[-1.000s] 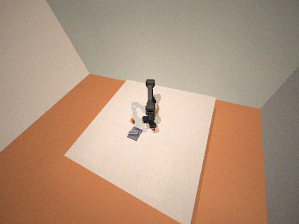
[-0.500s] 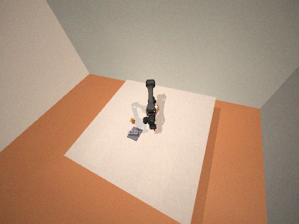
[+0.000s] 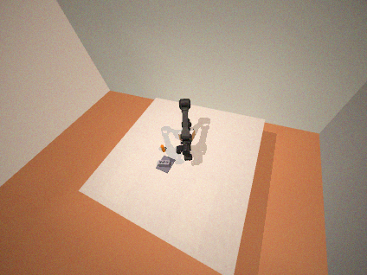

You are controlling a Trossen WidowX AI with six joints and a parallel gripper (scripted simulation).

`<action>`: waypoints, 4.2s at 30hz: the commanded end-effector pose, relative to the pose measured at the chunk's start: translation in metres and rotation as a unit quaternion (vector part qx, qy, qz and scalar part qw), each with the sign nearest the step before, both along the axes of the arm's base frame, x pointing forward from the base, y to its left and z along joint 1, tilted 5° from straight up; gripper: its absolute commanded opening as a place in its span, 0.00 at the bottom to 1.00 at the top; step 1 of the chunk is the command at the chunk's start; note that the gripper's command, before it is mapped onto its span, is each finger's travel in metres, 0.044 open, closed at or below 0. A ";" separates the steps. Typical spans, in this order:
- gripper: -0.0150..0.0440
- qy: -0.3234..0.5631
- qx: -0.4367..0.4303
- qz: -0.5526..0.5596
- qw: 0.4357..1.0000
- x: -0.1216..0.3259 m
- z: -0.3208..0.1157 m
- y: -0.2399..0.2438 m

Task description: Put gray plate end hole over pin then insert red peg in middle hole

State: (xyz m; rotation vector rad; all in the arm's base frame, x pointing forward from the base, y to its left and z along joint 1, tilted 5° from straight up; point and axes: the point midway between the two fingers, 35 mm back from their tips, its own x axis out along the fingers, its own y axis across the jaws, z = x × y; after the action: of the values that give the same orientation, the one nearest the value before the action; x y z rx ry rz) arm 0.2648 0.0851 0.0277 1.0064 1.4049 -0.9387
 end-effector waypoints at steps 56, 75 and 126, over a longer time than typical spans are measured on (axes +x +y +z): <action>0.25 0.007 0.001 -0.003 1.000 -0.005 -0.049 0.004; 0.25 0.006 0.001 -0.003 1.000 0.002 -0.003 0.002; 0.25 0.005 -0.008 -0.012 1.000 0.063 0.021 -0.085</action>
State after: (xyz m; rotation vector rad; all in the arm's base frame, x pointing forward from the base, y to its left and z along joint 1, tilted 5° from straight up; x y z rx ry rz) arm 0.3225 0.0102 0.0501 1.0203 1.3934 -0.9713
